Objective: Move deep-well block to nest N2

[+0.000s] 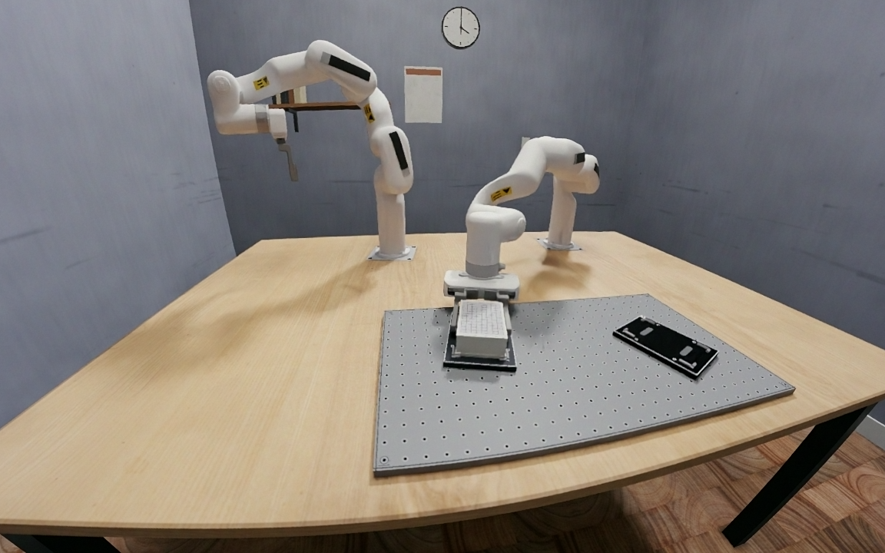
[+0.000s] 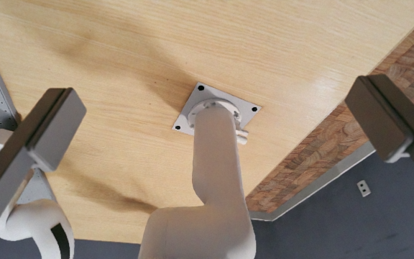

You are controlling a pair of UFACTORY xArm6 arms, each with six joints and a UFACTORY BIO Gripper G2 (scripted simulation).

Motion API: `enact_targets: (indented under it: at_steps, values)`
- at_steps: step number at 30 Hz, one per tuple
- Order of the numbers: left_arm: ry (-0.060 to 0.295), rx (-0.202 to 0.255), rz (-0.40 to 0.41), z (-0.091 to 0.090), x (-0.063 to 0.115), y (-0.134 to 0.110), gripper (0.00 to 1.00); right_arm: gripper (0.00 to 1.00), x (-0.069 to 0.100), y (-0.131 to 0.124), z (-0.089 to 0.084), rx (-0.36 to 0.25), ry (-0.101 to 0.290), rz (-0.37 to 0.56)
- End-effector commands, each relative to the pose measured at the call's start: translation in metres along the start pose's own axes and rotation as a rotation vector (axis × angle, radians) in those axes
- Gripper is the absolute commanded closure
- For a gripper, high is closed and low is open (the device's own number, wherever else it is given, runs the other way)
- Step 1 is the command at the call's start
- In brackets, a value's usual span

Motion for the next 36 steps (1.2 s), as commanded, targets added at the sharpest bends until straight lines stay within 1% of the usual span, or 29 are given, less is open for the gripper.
enact_targets:
  at_steps: [1, 21, 36]
  values:
    - [-0.005, 0.003, 0.000, -0.0034, -0.0012, -0.0005, 1.00, 0.00, 0.0010, 0.0000, -0.0002, 0.000, -0.003, 0.000]
    - [-0.005, 0.003, 0.000, -0.0034, -0.0012, -0.0005, 1.00, 0.00, 0.0010, 0.0000, -0.0002, 0.000, -0.003, 0.000]
    - [-0.005, 0.003, 0.000, -0.0120, -0.0013, -0.0001, 1.00, 0.00, 0.0010, 0.0000, -0.0002, 0.000, -0.003, 0.000]
Point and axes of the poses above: on each arm, the point midway between the two finger pads, its own x axis back along the fingers, its own y axis across the jaws, z = x × y, the point moved 5 cm from there along x, back along the fingers, and after that the axes turned 3 degrees about -x, right-handed, at the moved point
